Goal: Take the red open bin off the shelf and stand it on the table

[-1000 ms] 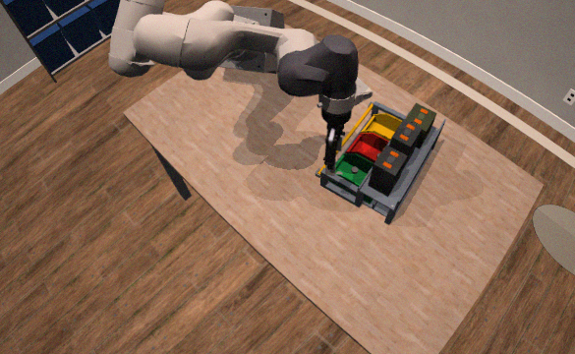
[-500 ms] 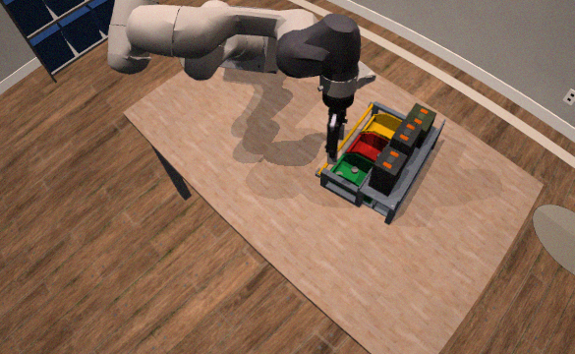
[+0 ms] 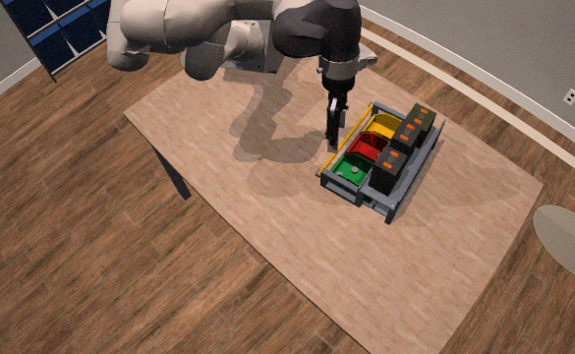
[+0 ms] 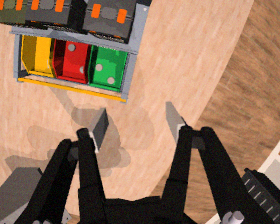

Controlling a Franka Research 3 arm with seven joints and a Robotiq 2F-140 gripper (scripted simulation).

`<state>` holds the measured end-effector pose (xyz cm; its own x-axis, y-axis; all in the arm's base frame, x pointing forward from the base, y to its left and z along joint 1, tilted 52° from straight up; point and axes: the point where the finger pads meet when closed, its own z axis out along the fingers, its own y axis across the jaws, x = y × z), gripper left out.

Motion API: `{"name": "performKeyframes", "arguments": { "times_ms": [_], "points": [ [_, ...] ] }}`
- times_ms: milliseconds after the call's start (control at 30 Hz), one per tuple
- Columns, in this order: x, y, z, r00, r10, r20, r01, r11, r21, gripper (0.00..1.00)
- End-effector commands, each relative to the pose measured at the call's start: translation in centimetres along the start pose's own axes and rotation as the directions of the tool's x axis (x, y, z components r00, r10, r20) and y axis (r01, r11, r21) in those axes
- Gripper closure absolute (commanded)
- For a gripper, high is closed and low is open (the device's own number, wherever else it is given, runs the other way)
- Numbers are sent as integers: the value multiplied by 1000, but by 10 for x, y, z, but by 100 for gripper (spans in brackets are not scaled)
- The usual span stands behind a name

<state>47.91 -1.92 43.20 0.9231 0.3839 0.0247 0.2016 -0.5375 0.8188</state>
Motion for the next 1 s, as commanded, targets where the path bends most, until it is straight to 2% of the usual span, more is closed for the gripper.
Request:
{"name": "performKeyframes", "arguments": {
  "times_ms": [0,233,967],
  "points": [
    [-6,0,1,1000,-13,20,13,1000,1,43],
    [-7,0,12,1000,-13,20,13,1000,1,43],
    [-5,-1,17,1000,-13,20,13,1000,1,43]
  ]
}}
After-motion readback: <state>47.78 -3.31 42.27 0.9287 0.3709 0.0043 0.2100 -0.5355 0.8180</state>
